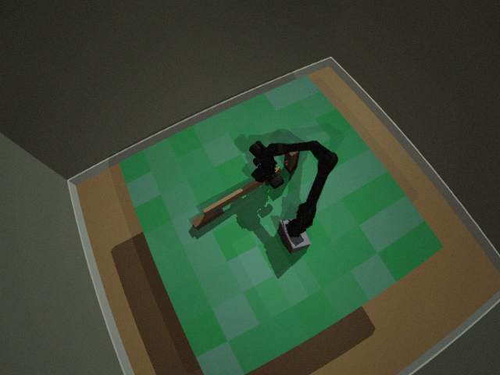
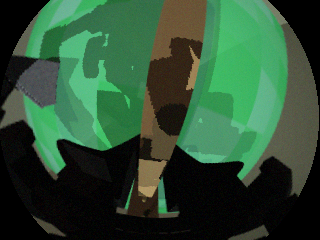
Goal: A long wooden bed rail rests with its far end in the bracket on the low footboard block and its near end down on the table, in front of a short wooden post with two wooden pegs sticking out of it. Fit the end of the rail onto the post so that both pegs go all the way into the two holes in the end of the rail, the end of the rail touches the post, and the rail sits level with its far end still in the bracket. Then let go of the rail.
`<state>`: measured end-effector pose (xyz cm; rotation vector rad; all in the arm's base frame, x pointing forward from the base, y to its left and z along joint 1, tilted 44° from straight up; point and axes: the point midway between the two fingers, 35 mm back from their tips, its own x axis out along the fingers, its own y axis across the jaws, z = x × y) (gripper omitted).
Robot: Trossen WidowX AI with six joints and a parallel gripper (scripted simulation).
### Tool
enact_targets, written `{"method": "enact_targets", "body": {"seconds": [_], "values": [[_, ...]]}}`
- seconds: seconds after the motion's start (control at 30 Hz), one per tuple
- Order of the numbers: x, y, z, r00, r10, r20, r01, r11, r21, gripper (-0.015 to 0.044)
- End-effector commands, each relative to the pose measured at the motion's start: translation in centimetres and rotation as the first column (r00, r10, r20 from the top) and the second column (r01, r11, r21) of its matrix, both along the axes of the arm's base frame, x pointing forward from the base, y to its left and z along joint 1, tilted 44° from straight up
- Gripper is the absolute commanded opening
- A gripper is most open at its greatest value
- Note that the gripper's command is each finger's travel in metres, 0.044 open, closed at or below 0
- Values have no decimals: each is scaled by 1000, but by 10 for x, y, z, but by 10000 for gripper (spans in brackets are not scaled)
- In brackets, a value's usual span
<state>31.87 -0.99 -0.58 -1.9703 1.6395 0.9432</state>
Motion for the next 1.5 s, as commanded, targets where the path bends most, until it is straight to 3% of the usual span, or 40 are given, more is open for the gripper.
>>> {"method": "enact_targets", "body": {"seconds": [0.0, 1.47], "values": [[1, 5, 3, 1000, 4, 3, -4, 1000, 8, 0], [0, 20, 18, 1000, 4, 2, -4, 1000, 10, 0]]}}
